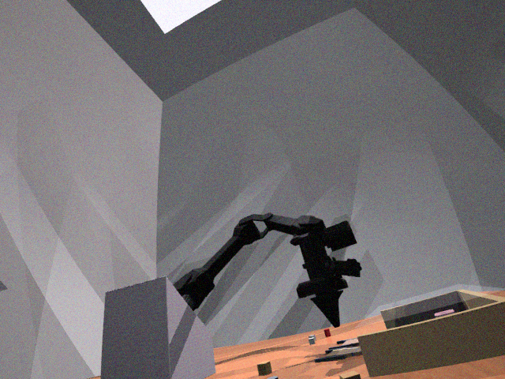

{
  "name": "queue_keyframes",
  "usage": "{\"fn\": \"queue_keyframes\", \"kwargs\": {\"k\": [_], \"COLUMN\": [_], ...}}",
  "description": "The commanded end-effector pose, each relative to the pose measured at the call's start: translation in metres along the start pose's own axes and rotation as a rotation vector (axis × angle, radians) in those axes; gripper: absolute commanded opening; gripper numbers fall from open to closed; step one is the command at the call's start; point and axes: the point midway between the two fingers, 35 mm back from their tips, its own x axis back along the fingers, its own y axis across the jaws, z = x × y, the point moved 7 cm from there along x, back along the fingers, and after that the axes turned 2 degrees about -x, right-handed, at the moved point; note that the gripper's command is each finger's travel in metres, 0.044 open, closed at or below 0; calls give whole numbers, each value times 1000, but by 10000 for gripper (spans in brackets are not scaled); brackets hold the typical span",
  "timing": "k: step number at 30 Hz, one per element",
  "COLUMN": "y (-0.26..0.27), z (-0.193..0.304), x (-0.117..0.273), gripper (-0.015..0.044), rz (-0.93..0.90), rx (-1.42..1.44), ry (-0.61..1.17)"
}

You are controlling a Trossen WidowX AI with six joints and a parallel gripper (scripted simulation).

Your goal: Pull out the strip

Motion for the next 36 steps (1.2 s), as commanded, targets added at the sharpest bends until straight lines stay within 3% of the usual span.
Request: {"fn": "queue_keyframes", "kwargs": {"k": [1, 24, 36], "y": [-2, -1, -1], "z": [1, 5, 5], "x": [-10, -47, -48], "gripper": [0, 0, 0], "rz": [6, 3, 3], "rx": [-8, -9, -9], "ry": [7, 9, 9]}}
